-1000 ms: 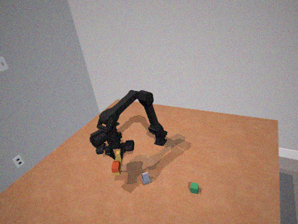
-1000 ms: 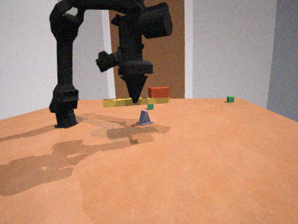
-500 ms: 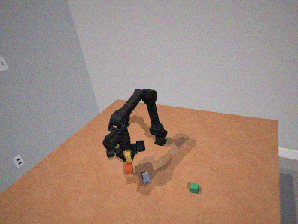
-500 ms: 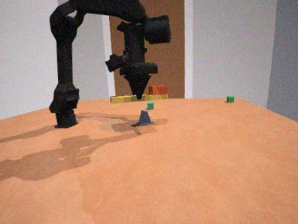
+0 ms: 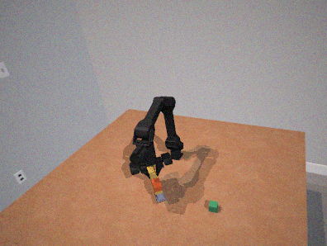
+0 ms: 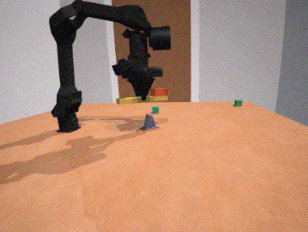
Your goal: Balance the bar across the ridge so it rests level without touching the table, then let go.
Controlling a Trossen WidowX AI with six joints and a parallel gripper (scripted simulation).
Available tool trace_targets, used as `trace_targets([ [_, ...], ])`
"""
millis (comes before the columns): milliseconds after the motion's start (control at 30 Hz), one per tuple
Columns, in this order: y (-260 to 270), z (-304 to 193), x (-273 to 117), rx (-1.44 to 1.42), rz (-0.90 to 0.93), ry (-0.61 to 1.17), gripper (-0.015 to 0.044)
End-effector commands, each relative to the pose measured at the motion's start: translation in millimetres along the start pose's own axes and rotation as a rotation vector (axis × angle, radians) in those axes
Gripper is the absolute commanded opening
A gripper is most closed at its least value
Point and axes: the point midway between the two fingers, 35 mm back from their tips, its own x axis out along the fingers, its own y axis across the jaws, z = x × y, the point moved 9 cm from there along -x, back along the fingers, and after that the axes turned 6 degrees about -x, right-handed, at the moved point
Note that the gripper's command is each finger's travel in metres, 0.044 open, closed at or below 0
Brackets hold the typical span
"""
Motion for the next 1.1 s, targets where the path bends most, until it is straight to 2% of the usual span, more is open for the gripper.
trace_targets([
  [0, -10, -4, -2, -0.026, 0.004, 0.009, 0.0],
  [1067, -9, -4, 42, -0.027, 0.004, 0.008, 0.0],
])
